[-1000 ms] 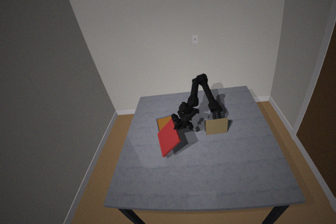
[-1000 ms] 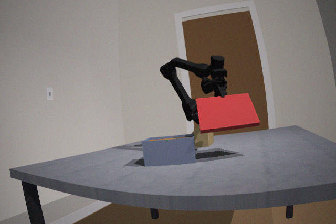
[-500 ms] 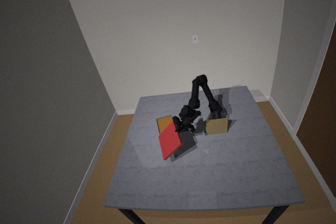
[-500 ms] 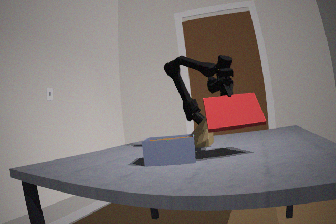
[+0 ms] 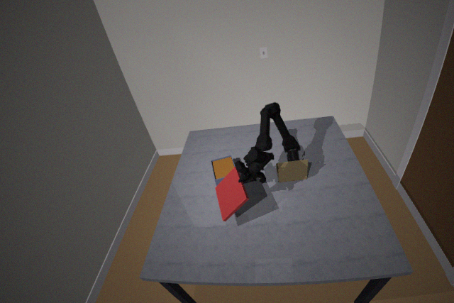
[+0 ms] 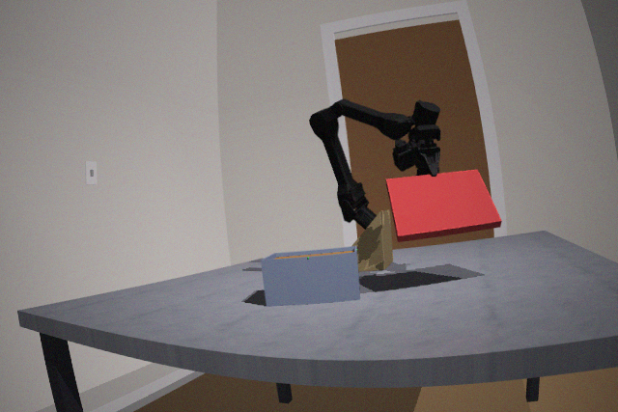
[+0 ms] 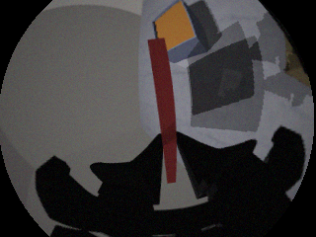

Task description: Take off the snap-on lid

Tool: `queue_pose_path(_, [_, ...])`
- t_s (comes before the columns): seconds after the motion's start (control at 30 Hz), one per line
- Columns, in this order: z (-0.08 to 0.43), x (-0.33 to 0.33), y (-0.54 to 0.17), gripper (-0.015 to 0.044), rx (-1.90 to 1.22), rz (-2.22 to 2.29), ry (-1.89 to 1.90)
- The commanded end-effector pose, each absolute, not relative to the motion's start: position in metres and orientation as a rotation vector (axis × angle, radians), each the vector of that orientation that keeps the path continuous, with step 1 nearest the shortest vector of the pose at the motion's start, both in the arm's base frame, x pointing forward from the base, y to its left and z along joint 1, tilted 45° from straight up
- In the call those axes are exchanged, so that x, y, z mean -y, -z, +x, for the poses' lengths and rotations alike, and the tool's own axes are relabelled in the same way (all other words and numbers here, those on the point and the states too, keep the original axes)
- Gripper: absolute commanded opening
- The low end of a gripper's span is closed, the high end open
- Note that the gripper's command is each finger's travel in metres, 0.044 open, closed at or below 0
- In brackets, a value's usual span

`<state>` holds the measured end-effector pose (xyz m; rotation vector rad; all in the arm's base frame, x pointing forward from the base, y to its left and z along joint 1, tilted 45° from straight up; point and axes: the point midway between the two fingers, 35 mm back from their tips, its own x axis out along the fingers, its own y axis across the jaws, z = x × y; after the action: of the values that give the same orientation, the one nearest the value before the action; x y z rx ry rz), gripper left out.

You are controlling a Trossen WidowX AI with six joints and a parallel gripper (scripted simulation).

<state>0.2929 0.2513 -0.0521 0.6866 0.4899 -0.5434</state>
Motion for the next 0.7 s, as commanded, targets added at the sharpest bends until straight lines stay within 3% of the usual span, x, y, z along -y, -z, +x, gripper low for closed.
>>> queue_pose_path(0.0, [0.291, -0.260, 0.054, 0.0000, -0.480, 0.700, 0.537])
queue_pose_path(0.67, [0.277, -0.288, 0.080, 0.0000, -0.482, 0.703, 0.536])
